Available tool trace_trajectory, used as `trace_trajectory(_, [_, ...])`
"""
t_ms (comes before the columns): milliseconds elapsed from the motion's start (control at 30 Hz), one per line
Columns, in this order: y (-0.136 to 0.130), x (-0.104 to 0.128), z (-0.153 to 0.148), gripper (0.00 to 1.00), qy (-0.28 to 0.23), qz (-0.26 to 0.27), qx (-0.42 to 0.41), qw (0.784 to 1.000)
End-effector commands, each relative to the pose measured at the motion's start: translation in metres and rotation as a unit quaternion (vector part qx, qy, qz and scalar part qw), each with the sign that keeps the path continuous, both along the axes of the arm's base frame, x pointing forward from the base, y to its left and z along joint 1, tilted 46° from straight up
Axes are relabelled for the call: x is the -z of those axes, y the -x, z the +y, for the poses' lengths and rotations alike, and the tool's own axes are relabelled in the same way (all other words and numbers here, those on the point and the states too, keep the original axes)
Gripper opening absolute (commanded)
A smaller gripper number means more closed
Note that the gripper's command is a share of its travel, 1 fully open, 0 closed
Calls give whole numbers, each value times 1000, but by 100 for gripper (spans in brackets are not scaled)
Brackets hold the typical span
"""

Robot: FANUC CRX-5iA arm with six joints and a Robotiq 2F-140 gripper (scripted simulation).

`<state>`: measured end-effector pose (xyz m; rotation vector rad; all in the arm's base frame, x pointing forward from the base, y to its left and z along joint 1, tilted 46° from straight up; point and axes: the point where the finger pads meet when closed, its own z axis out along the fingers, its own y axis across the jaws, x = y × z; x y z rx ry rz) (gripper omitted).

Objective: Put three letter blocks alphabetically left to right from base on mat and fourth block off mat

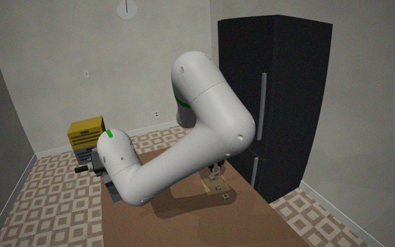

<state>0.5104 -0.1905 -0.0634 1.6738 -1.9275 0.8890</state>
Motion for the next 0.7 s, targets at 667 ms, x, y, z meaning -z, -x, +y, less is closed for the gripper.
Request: trace_trajectory(667, [-7,50,-51,16,0,-1,0,1000])
